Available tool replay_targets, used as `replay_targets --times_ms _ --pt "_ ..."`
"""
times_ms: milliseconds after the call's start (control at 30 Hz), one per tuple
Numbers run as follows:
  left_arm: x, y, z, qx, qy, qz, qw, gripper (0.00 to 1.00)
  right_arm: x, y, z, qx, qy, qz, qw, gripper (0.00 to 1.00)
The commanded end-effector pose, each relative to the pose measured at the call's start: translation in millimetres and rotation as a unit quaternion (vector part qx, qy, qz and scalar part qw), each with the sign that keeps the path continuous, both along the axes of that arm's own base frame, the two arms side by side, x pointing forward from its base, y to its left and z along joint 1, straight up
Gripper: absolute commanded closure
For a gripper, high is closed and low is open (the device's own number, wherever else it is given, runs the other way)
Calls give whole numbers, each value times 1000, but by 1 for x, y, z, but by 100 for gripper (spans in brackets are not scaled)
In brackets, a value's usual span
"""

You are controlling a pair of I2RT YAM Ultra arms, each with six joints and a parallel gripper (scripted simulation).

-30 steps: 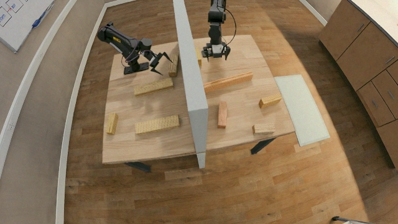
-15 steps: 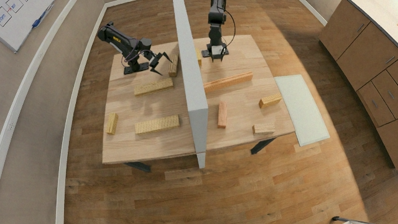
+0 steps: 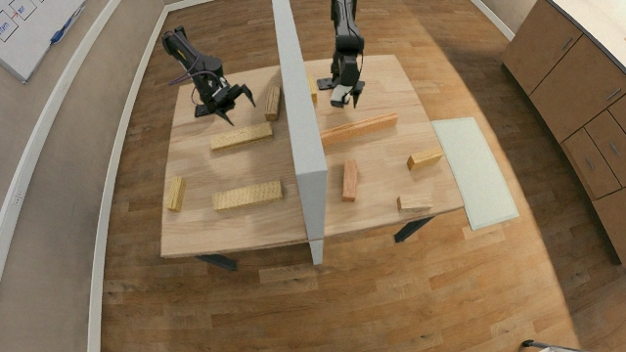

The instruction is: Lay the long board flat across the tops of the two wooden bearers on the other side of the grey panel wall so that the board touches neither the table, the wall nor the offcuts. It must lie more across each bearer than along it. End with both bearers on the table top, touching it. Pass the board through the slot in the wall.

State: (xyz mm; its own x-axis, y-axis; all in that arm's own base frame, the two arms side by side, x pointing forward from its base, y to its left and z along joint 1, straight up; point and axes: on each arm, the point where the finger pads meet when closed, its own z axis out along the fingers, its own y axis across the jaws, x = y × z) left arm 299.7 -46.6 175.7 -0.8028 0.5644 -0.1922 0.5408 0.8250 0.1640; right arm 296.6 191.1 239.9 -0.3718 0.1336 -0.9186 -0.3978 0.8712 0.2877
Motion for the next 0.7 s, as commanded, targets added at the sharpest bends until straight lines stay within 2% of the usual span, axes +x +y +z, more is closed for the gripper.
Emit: replay_targets --times_ms 0,67,100,167,200,300,400,500,567,633,667 --pt "2 6 -18 15 30 -127 991 54 25 -16 33 -27 -36 -11 999 0" --pt "2 6 -18 15 30 -127 991 54 25 -16 33 -27 -36 -11 999 0" --pt "8 6 3 13 4 -128 992 54 26 -18 28 -32 -28 -11 999 0" --pt "17 10 -5 20 11 -151 988 54 38 -33 49 -31 -52 -35 998 0" --pt "16 14 -17 26 28 -177 983 54 45 -45 70 -29 -80 -53 995 0" --pt "14 21 -28 33 51 -244 968 54 60 -71 88 -52 -96 -81 991 0" --pt "2 29 -56 31 92 -300 949 54 72 -99 110 -70 -118 -113 984 0" --pt "14 36 -54 38 84 -354 931 54 81 -129 133 -90 -140 -146 975 0" --pt "3 41 -71 29 112 -391 913 54 85 -149 148 -104 -154 -169 968 0" --pt "3 41 -71 29 112 -391 913 54 85 -149 148 -104 -154 -169 968 0" --pt "14 43 -60 37 94 -407 908 54 87 -159 155 -111 -160 -179 964 0"
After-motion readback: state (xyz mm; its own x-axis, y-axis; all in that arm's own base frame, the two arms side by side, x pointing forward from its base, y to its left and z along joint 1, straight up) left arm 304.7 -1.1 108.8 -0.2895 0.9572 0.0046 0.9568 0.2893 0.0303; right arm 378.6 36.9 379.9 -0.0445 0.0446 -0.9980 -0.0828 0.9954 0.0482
